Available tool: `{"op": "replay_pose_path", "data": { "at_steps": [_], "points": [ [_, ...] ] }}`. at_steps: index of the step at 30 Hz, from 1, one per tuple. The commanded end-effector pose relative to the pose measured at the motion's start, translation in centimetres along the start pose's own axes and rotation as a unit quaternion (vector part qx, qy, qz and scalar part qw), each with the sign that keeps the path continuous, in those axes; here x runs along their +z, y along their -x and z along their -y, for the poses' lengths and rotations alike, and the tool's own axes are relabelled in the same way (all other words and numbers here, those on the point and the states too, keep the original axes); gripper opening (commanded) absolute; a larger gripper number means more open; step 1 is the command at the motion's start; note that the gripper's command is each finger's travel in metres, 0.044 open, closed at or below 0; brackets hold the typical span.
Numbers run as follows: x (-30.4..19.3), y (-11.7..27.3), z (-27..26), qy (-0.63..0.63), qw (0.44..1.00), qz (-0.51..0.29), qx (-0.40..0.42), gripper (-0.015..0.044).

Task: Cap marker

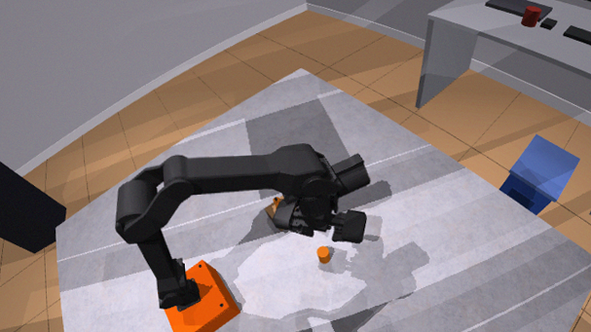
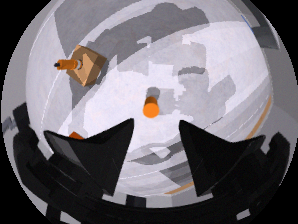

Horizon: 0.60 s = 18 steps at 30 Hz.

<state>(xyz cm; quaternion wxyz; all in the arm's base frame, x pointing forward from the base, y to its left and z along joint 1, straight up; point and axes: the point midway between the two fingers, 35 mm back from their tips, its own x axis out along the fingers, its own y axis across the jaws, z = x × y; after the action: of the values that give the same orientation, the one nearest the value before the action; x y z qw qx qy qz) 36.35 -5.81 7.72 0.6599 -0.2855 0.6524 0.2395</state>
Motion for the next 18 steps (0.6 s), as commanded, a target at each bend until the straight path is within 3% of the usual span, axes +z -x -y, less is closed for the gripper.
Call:
{"op": "replay_pose_path", "data": {
  "at_steps": [1,7,10,18],
  "points": [
    [-1.6,0.3,0.1,-0.049,0.999,0.012,0.021,0.0250],
    [-1.3,0.0,-0.2,-0.049,0.998,0.012,0.021,0.0250],
    [-1.2,-2.9,-0.3,-0.049,0.998,0.012,0.021,0.0250],
    [-1.2,-4.6,-0.5,-0.049,0.998,0.012,0.021,0.0250]
  ]
}}
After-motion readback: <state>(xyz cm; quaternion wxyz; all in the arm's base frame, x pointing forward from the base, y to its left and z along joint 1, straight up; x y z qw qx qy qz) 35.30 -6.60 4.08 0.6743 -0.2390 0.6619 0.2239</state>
